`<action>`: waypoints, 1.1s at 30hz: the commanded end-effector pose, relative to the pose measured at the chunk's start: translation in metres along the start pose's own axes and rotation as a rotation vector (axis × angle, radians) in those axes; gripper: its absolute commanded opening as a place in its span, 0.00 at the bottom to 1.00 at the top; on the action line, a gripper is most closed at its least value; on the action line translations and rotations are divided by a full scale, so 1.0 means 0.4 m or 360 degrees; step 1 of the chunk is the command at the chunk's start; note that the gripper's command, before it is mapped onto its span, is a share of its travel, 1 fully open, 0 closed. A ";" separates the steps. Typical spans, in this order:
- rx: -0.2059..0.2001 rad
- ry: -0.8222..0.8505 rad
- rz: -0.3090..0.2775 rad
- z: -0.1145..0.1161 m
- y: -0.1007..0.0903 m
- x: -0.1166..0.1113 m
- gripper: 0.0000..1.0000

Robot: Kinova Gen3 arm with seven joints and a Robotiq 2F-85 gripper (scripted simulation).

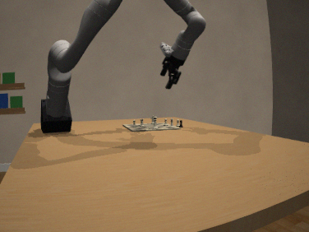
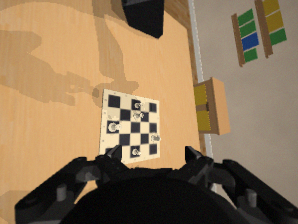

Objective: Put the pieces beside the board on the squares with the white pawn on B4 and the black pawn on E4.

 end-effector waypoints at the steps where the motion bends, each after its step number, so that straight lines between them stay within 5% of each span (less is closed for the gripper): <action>1: 0.0010 0.0001 -0.0013 -0.003 -0.010 -0.002 1.00; 33: 0.0077 -0.0161 -0.0086 -0.019 -0.061 -0.033 1.00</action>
Point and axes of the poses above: the point where the finger pads meet when closed, its own y axis out along the fingers, its own z axis across the jaws, x = y × z, the point moved 8 cm from there along -y, back along the fingers, and after that the axes turned 5 degrees about -y, right-handed, at the moved point
